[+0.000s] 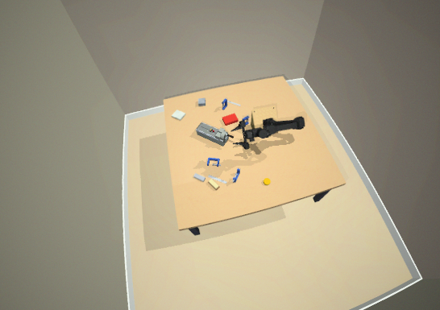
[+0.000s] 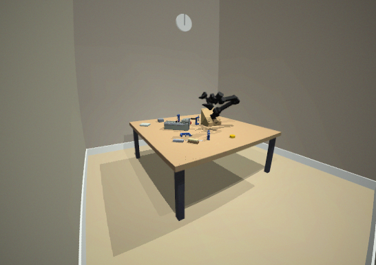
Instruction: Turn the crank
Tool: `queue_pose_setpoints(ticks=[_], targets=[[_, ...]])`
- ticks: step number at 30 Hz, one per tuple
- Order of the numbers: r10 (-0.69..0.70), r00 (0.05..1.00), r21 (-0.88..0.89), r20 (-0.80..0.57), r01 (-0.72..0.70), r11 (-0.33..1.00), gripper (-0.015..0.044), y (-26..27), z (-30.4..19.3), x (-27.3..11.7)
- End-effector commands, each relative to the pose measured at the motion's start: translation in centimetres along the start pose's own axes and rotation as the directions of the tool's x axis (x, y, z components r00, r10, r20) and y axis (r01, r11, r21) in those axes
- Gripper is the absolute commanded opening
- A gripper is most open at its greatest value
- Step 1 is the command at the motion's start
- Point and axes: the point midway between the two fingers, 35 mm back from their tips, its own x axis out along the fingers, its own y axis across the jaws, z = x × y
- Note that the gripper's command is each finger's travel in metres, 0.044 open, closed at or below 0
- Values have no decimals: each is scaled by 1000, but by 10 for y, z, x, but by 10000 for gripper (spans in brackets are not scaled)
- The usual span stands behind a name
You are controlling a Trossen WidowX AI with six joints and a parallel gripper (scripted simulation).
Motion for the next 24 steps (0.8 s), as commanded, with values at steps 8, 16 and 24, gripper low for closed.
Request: queue_pose_setpoints(ticks=[8,16,24], targets=[[40,989,5,-143,-40,999,440,-8,-30,28],[97,947,56,-307,-84,995,440,-23,-71,55],[162,881,144,-445,-108,984,440,-44,-114,74]])
